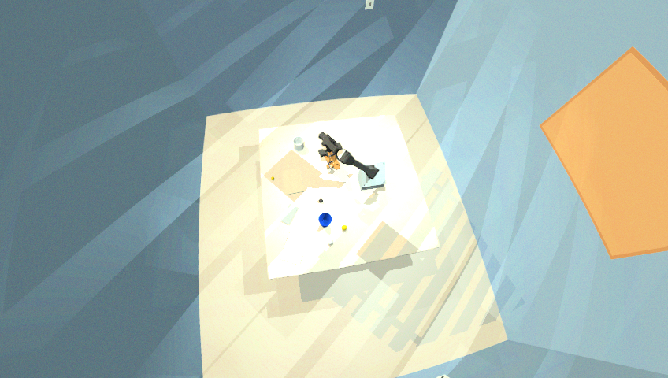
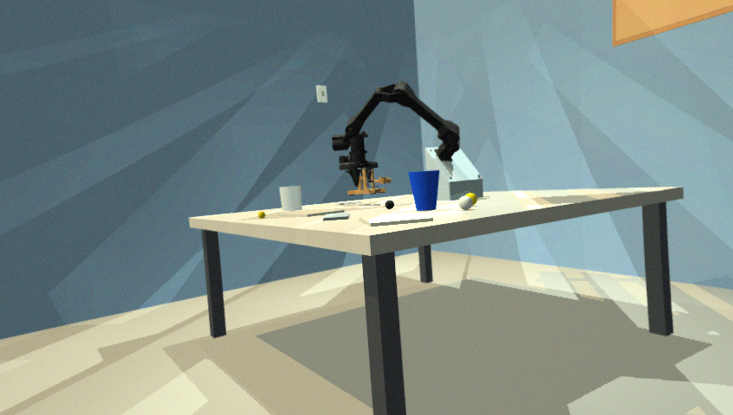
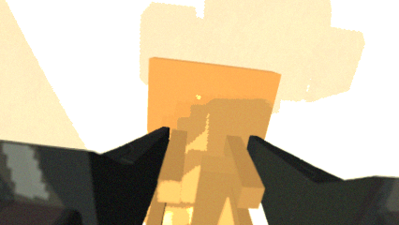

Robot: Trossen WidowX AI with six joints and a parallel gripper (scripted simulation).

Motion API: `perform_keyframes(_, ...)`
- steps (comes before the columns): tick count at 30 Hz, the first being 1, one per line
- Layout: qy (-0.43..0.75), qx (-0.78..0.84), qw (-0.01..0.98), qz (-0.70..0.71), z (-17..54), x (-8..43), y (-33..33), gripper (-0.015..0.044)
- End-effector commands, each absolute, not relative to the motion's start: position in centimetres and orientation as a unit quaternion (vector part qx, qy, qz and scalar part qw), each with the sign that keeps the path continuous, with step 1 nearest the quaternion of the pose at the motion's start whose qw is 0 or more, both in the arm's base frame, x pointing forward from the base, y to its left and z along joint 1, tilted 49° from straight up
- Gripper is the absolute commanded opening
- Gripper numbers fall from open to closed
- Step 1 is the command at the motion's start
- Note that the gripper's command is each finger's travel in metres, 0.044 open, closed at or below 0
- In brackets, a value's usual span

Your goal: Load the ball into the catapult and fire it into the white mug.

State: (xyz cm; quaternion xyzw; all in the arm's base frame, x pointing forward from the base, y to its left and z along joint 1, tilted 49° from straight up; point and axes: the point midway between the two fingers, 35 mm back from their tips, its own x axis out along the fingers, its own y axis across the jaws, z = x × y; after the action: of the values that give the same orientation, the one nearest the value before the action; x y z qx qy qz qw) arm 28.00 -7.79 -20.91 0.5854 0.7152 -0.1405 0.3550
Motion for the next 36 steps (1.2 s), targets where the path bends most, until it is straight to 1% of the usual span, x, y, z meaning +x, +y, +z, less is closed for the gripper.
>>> perform_keyframes(1, 0.721, 0.563, 0.392, -0.097, -20.8, 28.2, -8.1, 0.0000)
perform_keyframes(17, 0.721, 0.442, 0.525, 0.097, -20.3, 29.7, -7.2, 0.0000)
perform_keyframes(36, 0.720, 0.441, 0.526, 0.100, -21.1, 30.0, -5.8, 0.0000)
